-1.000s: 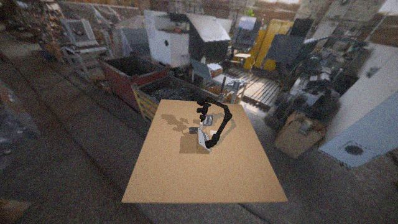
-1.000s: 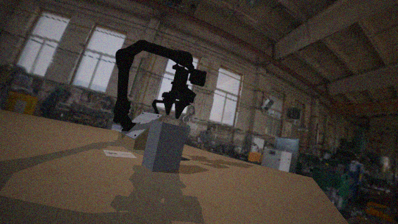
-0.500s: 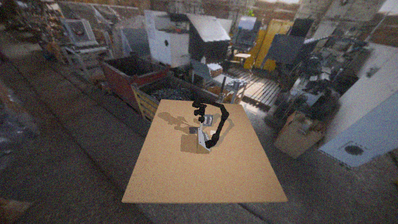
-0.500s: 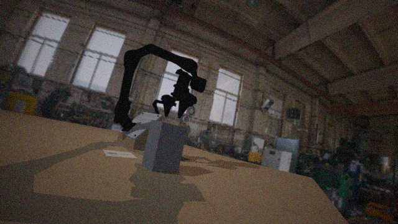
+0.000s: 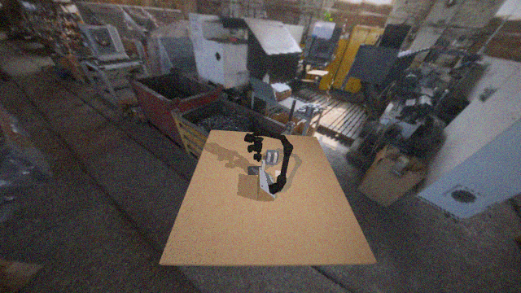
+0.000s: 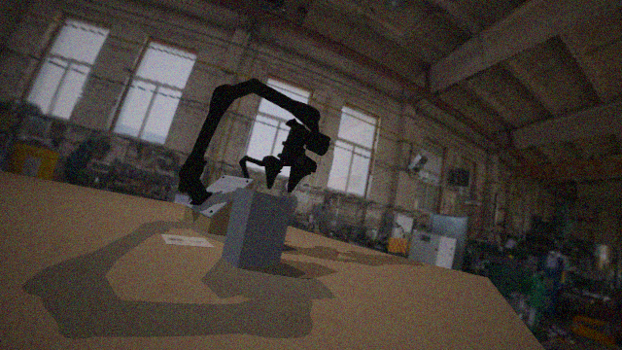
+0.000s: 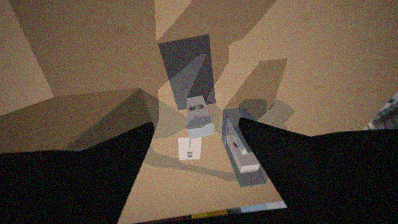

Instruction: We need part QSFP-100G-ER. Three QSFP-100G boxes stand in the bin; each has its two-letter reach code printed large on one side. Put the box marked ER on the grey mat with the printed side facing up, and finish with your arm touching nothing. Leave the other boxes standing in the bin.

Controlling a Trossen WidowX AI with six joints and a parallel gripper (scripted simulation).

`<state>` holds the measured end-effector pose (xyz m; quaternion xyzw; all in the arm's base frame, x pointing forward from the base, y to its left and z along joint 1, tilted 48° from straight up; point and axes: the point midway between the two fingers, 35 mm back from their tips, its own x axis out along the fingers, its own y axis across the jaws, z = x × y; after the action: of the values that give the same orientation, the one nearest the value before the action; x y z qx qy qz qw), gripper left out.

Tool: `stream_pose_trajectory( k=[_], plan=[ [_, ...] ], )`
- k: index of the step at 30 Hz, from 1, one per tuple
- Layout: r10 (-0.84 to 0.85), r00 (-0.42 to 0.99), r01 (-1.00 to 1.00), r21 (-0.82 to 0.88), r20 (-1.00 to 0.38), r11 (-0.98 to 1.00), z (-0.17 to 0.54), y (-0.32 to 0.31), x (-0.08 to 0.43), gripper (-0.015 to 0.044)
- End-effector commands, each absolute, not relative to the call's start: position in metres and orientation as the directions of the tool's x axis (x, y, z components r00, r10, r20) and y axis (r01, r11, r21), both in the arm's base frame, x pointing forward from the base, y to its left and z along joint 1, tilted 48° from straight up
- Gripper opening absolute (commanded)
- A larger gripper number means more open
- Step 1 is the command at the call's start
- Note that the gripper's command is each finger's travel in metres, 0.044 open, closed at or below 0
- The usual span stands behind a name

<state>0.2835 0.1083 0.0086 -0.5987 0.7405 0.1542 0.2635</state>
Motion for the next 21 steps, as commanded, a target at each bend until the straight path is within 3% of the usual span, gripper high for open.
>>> stream_pose_trajectory(
  k=[1,21],
  plan=[
    [-0.805,-0.151,-0.965,-0.091,-0.574,0.245,0.004,0.111,0.284,0.0440],
    [-0.834,-0.219,-0.955,-0.063,-0.507,0.289,-0.019,0.089,0.282,0.0440]
  ],
)
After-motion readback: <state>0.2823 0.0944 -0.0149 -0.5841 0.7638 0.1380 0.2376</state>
